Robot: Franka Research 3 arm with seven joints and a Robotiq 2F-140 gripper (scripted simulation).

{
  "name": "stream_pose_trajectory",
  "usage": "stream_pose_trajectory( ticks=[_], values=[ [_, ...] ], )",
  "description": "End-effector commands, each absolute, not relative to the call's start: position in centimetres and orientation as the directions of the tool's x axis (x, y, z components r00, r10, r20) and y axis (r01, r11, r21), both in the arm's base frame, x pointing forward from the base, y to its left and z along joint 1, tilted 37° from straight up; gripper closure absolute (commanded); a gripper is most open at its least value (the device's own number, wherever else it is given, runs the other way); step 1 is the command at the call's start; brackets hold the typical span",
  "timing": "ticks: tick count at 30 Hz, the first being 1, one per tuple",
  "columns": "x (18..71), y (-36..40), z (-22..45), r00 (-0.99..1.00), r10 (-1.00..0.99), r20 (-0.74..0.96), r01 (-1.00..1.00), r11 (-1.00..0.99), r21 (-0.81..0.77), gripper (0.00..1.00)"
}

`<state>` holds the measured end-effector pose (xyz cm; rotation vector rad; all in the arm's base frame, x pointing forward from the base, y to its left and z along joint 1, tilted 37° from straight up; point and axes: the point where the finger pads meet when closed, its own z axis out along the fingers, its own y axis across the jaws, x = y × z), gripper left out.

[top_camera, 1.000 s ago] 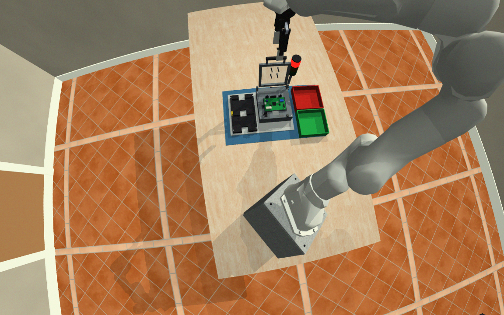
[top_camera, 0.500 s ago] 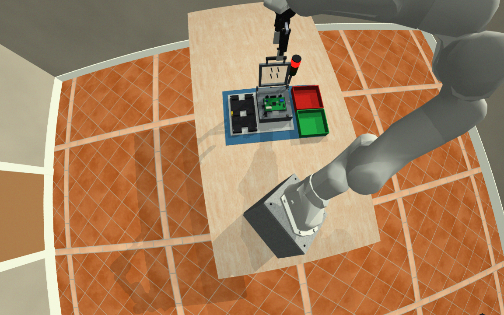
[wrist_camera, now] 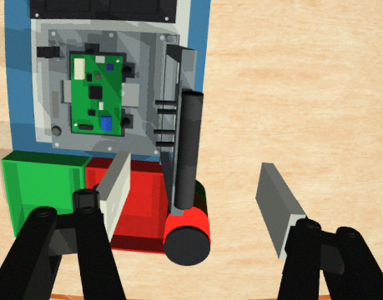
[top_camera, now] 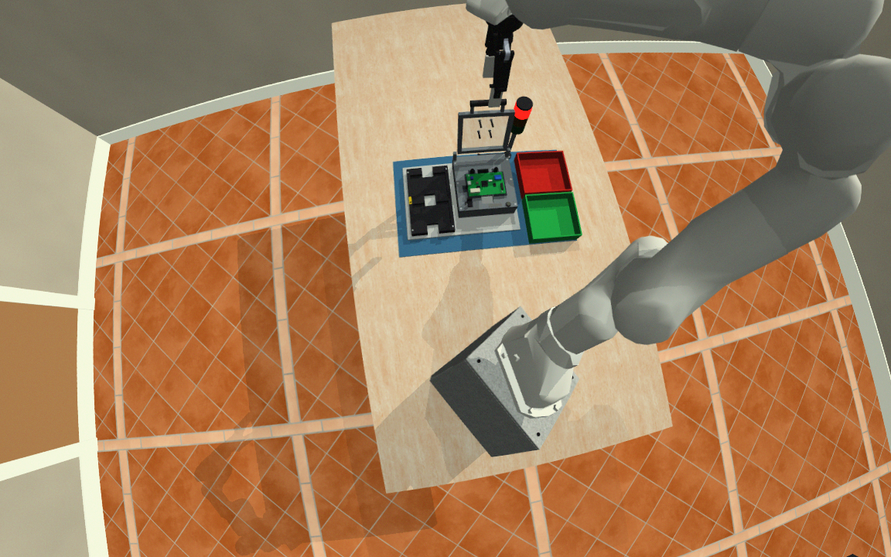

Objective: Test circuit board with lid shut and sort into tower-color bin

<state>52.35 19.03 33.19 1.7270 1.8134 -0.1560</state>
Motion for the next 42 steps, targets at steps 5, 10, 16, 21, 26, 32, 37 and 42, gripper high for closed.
stream_pose_trajectory(
  ticks=[5, 10, 16, 21, 26, 32, 37, 42],
  values=[
    [51.7, 19.1, 33.1, 0.044, 0.862, -0.505, 0.936, 0.141, 0.323, 0.42],
    [49.9, 18.9, 32.4, 0.044, 0.862, -0.505, 0.936, 0.141, 0.323, 0.42],
    [46.4, 18.4, 31.2, 0.044, 0.862, -0.505, 0.936, 0.141, 0.323, 0.42],
    [44.5, 18.1, 30.5, 0.044, 0.862, -0.505, 0.936, 0.141, 0.323, 0.42],
    [41.7, 17.7, 29.6, 0.044, 0.862, -0.505, 0.936, 0.141, 0.323, 0.42],
    [40.0, 17.5, 29.0, 0.044, 0.862, -0.505, 0.936, 0.141, 0.323, 0.42],
    [39.8, 17.5, 28.9, 0.044, 0.862, -0.505, 0.936, 0.141, 0.323, 0.42],
    [39.9, 17.4, 28.9, 0.044, 0.862, -0.505, 0.936, 0.141, 0.323, 0.42]
  ],
)
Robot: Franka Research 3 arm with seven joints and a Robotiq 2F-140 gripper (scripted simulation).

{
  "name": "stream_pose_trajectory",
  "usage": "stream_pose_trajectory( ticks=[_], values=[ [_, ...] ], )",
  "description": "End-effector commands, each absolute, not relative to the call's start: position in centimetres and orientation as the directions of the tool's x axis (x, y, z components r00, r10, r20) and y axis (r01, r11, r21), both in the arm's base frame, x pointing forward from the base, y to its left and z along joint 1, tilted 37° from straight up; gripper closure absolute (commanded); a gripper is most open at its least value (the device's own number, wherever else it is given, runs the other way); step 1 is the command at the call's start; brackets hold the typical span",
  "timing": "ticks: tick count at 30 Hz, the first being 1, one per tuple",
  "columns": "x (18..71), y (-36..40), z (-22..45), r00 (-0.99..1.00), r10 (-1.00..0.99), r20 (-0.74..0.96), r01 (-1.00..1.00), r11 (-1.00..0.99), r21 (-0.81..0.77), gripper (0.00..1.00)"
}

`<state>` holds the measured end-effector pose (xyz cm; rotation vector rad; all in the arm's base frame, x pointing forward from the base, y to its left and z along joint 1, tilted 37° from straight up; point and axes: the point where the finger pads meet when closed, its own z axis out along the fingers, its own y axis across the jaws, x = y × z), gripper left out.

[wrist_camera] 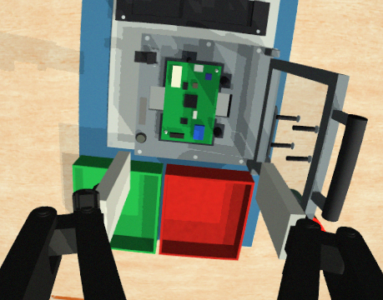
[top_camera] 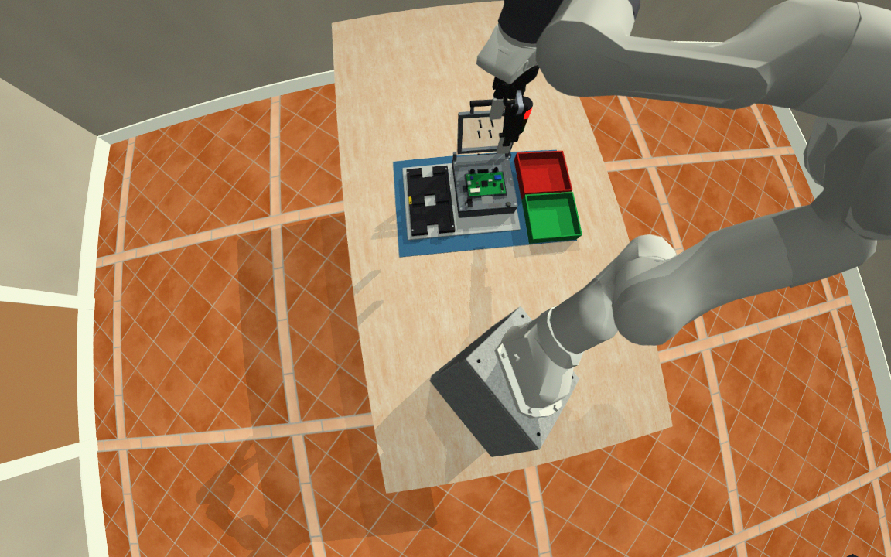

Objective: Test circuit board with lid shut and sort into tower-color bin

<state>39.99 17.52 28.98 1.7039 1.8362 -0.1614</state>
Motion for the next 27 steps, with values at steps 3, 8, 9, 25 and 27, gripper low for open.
stream_pose_trajectory(
  ticks=[3, 8, 9, 25, 27],
  values=[
    [39.9, 17.3, 28.7, 0.044, 0.862, -0.505, 0.936, 0.141, 0.323, 0.42],
    [40.3, 16.8, 27.8, 0.044, 0.862, -0.505, 0.936, 0.141, 0.323, 0.42],
    [40.4, 16.6, 27.5, 0.044, 0.862, -0.505, 0.936, 0.141, 0.323, 0.42],
    [43.2, 12.8, 21.1, 0.044, 0.862, -0.505, 0.936, 0.141, 0.323, 0.42],
    [43.5, 12.4, 20.6, 0.044, 0.862, -0.505, 0.936, 0.141, 0.323, 0.42]
  ],
)
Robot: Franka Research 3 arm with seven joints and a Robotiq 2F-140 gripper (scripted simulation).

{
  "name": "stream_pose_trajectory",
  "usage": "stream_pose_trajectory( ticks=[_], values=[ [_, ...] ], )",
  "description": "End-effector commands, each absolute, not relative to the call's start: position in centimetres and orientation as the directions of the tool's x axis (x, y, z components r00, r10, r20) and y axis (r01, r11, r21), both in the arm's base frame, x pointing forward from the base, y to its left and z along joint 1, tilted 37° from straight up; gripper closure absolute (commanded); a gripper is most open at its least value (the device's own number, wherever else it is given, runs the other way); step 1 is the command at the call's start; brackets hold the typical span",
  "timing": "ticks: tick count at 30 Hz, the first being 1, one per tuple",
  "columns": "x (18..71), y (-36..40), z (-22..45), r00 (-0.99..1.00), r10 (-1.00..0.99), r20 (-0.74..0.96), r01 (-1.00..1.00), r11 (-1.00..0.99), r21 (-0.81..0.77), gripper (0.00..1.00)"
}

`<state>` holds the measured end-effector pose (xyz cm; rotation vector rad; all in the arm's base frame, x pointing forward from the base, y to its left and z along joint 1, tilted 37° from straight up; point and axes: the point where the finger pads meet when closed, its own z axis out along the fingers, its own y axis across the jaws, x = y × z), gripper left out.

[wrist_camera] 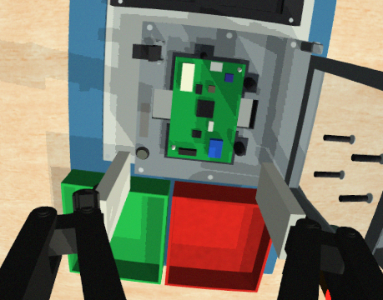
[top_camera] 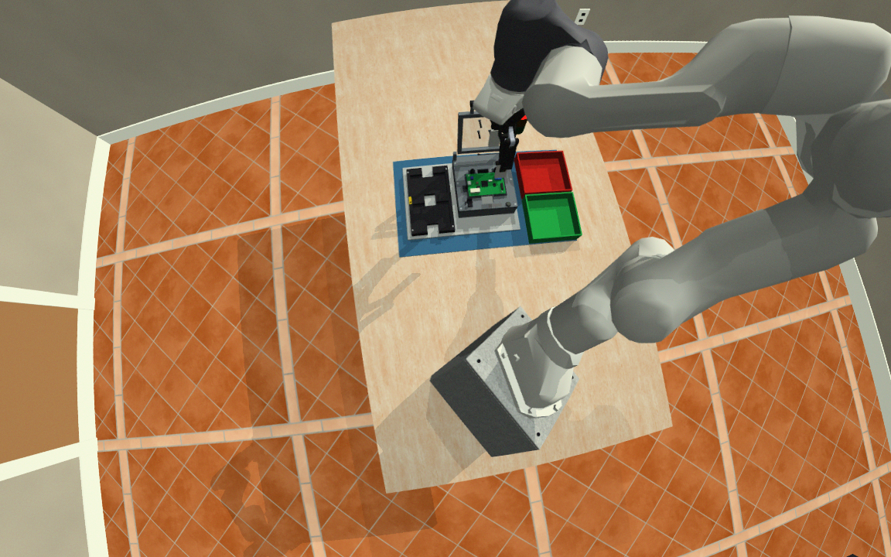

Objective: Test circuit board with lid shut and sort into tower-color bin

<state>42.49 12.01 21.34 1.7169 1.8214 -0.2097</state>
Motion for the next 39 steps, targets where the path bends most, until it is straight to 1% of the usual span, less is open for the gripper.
stream_pose_trajectory(
  ticks=[1, 9, 16, 39],
  values=[
    [43.5, 12.4, 20.6, 0.044, 0.862, -0.505, 0.936, 0.141, 0.323, 0.42],
    [45.2, 10.1, 16.7, 0.044, 0.862, -0.505, 0.936, 0.141, 0.323, 0.42],
    [46.0, 8.9, 14.8, 0.044, 0.862, -0.505, 0.936, 0.141, 0.323, 0.42],
    [46.3, 8.5, 14.1, 0.044, 0.862, -0.505, 0.936, 0.141, 0.323, 0.42]
  ],
)
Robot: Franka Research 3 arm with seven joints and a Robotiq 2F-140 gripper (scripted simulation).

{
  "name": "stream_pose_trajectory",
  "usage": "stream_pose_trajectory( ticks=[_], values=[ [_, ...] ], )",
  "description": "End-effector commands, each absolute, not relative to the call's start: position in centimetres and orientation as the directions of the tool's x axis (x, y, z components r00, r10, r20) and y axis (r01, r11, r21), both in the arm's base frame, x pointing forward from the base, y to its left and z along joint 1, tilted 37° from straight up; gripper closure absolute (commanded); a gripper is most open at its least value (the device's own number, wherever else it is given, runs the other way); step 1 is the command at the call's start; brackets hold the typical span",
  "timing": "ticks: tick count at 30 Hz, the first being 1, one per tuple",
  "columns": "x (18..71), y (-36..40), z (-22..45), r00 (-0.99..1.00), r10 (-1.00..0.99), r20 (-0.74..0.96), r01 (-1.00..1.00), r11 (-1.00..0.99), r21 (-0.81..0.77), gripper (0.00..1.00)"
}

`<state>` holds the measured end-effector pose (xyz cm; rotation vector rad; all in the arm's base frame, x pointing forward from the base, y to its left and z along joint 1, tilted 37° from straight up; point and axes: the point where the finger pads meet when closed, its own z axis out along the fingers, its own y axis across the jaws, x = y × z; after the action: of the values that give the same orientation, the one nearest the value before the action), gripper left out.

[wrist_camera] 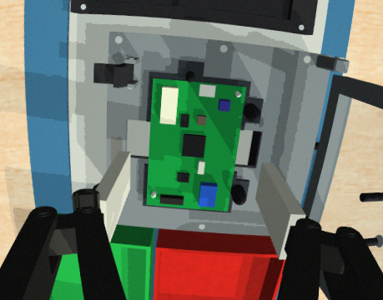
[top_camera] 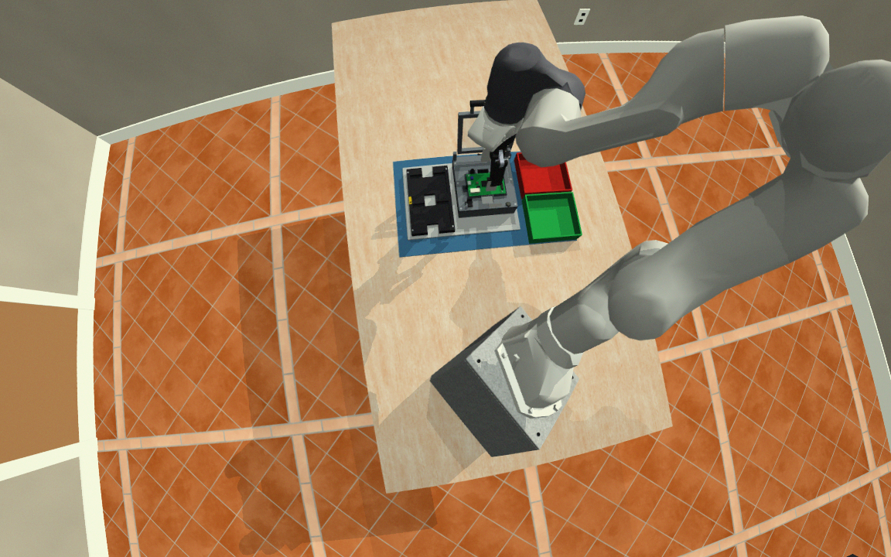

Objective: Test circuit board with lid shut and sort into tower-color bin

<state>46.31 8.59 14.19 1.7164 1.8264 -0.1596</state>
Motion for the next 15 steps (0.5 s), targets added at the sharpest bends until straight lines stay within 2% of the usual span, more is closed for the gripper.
stream_pose_trajectory(
  ticks=[1, 15],
  values=[
    [46.31, 8.46, 14.07, 0.044, 0.862, -0.505, 0.936, 0.141, 0.323, 0.42],
    [46.47, 8.23, 13.70, 0.044, 0.862, -0.505, 0.936, 0.141, 0.323, 0.42]
  ],
)
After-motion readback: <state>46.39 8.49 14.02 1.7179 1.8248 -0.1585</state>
